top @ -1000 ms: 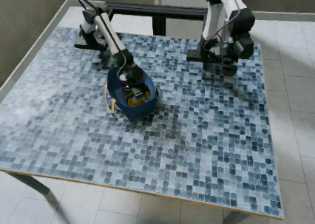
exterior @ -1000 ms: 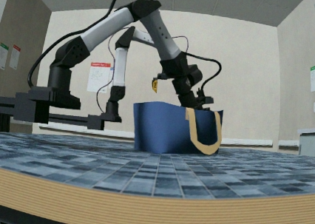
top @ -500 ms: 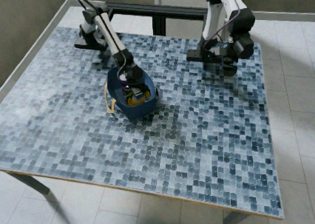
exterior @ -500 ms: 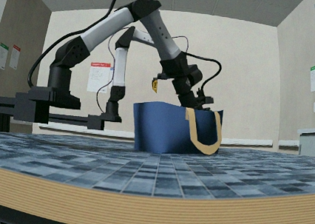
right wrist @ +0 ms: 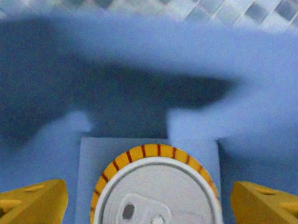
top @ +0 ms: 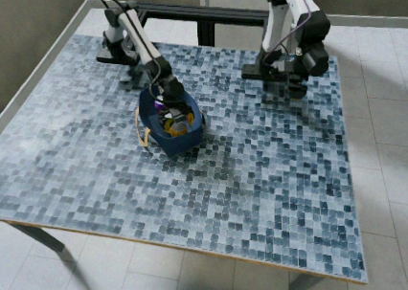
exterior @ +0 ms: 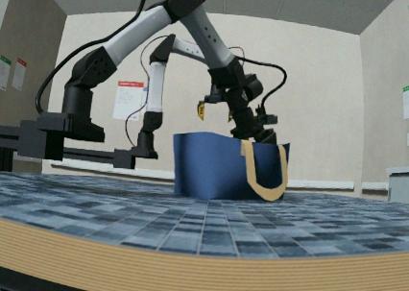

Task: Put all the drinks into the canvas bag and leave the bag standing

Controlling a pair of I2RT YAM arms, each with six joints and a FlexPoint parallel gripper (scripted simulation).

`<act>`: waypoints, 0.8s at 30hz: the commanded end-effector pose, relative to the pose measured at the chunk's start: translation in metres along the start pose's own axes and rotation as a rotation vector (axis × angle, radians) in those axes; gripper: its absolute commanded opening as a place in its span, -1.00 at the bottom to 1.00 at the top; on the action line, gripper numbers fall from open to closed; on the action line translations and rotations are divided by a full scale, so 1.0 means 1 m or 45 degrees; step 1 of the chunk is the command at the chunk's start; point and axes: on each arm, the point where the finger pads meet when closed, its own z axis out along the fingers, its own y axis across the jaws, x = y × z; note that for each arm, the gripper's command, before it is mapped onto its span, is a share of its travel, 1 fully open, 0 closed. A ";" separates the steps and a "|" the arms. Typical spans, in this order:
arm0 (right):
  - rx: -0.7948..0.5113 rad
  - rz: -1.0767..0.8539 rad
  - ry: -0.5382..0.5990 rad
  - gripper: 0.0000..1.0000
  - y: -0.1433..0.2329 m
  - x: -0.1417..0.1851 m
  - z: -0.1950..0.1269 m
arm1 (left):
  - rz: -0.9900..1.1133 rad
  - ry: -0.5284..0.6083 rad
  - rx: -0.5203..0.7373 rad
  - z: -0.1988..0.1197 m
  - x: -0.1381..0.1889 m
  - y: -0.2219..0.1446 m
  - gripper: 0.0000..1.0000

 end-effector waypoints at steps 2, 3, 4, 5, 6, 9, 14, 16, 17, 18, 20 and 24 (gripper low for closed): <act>-0.007 0.002 -0.092 0.73 0.004 -0.036 -0.032 | 0.014 0.031 -0.081 -0.015 0.001 0.008 1.00; -0.007 0.002 -0.092 0.73 0.004 -0.036 -0.032 | 0.014 0.031 -0.081 -0.015 0.001 0.008 1.00; -0.007 0.002 -0.092 0.73 0.004 -0.036 -0.032 | 0.014 0.031 -0.081 -0.015 0.001 0.008 1.00; -0.001 -0.002 -0.048 0.73 0.002 -0.031 -0.037 | 0.014 0.031 -0.081 -0.015 0.001 0.008 1.00; -0.001 -0.003 -0.045 0.73 0.002 -0.032 -0.039 | 0.014 0.031 -0.081 -0.015 0.001 0.008 1.00; -0.001 -0.003 -0.046 0.73 0.002 -0.038 -0.048 | 0.014 0.031 -0.081 -0.015 0.001 0.008 1.00; -0.004 -0.001 -0.066 0.73 0.002 -0.049 -0.062 | 0.014 0.031 -0.081 -0.015 0.001 0.008 1.00; -0.003 -0.001 -0.064 0.73 0.001 -0.051 -0.067 | 0.014 0.031 -0.081 -0.015 0.001 0.008 1.00; -0.003 -0.001 -0.063 0.73 0.001 -0.052 -0.069 | 0.014 0.031 -0.081 -0.015 0.001 0.008 1.00; -0.003 -0.001 -0.060 0.73 0.001 -0.053 -0.072 | 0.014 0.031 -0.081 -0.015 0.001 0.008 1.00; -0.007 0.003 -0.092 0.73 0.002 -0.059 -0.072 | 0.014 0.031 -0.081 -0.015 0.001 0.008 1.00; -0.001 -0.002 -0.048 0.73 0.000 -0.058 -0.083 | 0.014 0.031 -0.081 -0.015 0.001 0.008 1.00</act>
